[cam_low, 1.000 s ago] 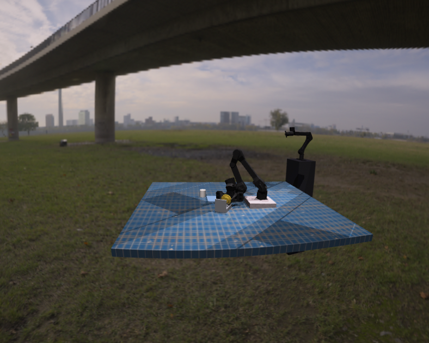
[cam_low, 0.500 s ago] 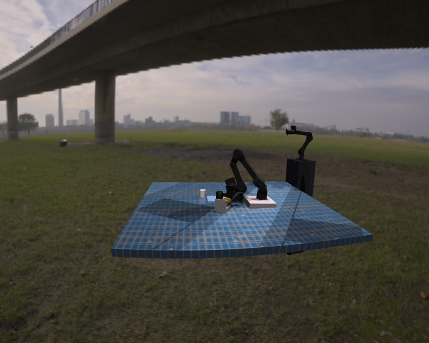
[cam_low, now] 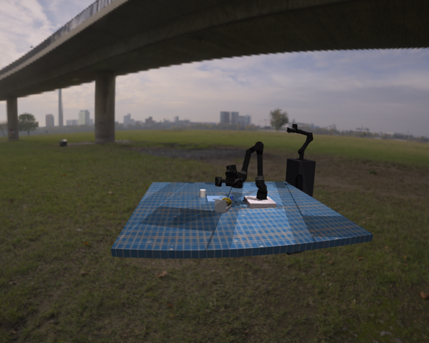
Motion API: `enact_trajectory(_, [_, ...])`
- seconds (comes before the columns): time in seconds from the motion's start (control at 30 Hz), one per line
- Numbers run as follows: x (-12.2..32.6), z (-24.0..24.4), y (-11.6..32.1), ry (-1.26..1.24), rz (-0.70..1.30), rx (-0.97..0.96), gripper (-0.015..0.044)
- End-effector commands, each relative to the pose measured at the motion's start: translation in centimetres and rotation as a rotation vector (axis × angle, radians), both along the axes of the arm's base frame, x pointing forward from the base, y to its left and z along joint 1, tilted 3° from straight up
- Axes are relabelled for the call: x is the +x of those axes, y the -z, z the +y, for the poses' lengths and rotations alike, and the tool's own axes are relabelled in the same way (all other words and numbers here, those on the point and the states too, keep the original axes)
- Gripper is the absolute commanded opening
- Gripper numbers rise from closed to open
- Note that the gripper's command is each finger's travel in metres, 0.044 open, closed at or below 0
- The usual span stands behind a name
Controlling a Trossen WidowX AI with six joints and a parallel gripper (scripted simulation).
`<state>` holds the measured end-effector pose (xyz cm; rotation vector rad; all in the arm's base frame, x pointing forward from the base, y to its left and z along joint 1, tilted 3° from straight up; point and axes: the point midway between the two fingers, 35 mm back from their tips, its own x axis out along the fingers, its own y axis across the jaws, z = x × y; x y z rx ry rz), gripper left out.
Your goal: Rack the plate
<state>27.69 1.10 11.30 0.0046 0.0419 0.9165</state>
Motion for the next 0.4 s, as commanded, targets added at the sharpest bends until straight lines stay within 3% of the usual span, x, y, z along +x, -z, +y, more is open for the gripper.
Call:
enact_trajectory(0.0, [0.1, 0.0, -2.0, 0.007, -0.008, -0.003, 0.04])
enact_trajectory(0.37, [4.3, -2.8, -2.2, 0.176, 0.162, 0.021, 0.04])
